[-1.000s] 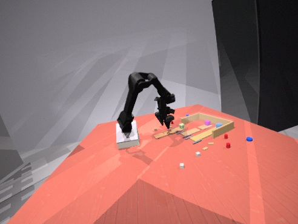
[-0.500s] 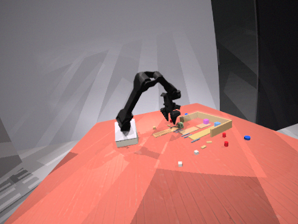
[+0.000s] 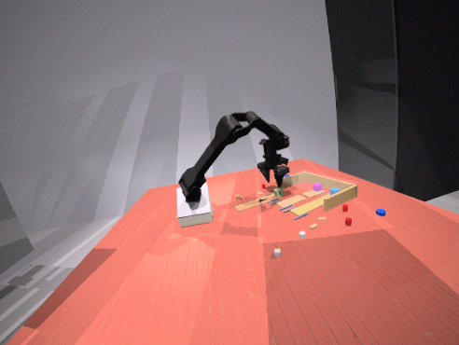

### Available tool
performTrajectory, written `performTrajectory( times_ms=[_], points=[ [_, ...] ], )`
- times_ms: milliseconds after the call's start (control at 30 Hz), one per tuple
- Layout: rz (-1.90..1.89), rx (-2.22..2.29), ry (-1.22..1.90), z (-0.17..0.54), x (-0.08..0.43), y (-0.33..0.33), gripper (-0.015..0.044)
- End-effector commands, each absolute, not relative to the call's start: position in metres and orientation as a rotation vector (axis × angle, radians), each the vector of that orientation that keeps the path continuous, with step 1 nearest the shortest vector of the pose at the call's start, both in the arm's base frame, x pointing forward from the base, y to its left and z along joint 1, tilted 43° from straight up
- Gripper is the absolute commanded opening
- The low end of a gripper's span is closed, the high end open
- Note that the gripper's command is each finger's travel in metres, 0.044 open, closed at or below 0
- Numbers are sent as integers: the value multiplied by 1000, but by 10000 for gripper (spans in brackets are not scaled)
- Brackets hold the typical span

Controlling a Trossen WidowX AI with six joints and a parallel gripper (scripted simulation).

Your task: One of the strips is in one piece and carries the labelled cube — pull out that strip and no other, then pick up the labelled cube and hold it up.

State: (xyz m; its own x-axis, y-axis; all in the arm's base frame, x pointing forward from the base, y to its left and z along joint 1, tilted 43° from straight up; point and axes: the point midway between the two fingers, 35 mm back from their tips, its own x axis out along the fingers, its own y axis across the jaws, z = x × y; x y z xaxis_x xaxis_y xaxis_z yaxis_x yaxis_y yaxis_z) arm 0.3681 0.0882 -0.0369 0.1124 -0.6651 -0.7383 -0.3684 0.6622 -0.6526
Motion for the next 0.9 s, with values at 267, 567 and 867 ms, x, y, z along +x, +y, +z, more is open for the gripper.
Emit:
performTrajectory(
  times_ms=[267, 567, 867],
  points=[
    [-268, -906, 1498, -44, 386, 88, 256],
    [-268, -906, 1498, -55, 388, 78, 250],
    [-269, -907, 1497, -66, 390, 68, 250]
  ],
)
